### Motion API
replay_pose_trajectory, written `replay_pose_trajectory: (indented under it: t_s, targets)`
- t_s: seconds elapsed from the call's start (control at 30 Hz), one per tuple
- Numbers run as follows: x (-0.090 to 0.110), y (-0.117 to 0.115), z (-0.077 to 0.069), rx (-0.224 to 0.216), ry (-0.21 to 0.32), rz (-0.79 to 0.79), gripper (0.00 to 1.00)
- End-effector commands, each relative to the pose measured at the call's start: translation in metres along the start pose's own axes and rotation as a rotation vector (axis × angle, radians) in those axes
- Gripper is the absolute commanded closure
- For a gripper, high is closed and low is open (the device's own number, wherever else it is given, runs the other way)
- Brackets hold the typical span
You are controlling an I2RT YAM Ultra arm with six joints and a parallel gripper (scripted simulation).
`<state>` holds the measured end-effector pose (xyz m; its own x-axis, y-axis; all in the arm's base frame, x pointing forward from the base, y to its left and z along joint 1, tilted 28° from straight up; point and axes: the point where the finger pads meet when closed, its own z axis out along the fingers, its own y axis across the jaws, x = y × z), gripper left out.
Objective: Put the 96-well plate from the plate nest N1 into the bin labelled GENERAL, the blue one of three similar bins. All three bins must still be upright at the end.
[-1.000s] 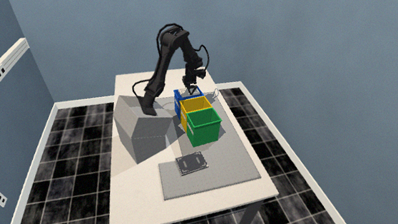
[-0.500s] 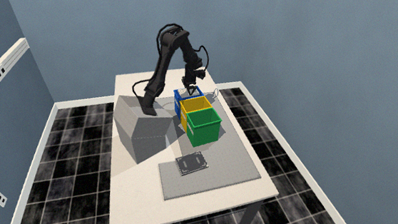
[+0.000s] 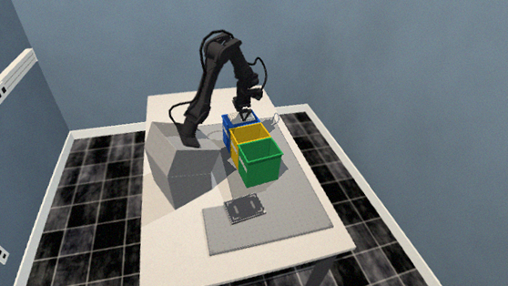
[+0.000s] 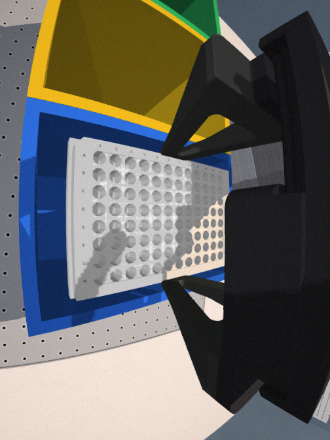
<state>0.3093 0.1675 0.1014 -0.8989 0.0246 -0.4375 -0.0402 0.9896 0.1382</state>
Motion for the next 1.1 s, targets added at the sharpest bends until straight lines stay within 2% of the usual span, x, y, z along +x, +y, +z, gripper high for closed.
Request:
replay_pose_trajectory:
  t_s: [0.0, 0.23, 0.43, 0.57, 0.77, 0.83, 1.0, 1.07]
  targets:
    - [-0.011, 0.008, -0.012, -0.024, -0.037, -0.001, 1.00]
    - [-0.004, 0.004, -0.001, 0.000, 0.004, -0.005, 1.00]
    - [-0.001, 0.000, 0.004, -0.010, -0.014, -0.002, 1.00]
    - [-0.006, 0.002, 0.008, -0.019, -0.034, 0.001, 1.00]
    - [-0.012, 0.008, 0.010, -0.022, -0.033, -0.002, 1.00]
    - [-0.009, 0.007, 0.013, -0.017, -0.024, -0.003, 1.00]
    - [-0.010, 0.006, 0.011, -0.026, -0.043, 0.000, 1.00]
    - [-0.008, 0.004, 0.013, -0.019, -0.031, -0.001, 1.00]
